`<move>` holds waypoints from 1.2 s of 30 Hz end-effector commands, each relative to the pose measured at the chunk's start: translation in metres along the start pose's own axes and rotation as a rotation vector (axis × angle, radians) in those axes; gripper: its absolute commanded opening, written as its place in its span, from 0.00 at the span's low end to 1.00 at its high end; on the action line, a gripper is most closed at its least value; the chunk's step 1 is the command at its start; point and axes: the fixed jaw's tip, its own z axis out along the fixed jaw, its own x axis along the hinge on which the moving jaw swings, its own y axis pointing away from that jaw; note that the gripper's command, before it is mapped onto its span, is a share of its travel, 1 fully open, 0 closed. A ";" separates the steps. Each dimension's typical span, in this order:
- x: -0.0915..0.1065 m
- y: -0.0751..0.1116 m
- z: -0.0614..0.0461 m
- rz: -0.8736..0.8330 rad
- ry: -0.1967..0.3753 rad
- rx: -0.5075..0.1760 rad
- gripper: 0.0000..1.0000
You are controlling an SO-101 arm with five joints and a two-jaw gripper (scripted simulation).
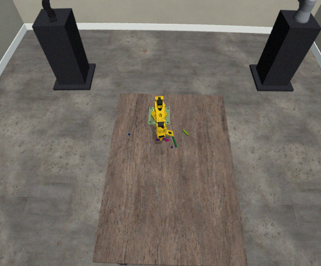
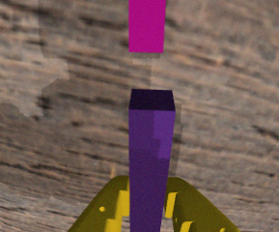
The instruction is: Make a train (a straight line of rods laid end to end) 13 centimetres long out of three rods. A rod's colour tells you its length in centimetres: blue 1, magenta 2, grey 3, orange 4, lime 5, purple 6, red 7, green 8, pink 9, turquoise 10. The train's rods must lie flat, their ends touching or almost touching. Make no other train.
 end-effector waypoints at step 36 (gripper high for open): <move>-0.002 0.007 0.021 0.000 -0.007 -0.052 0.00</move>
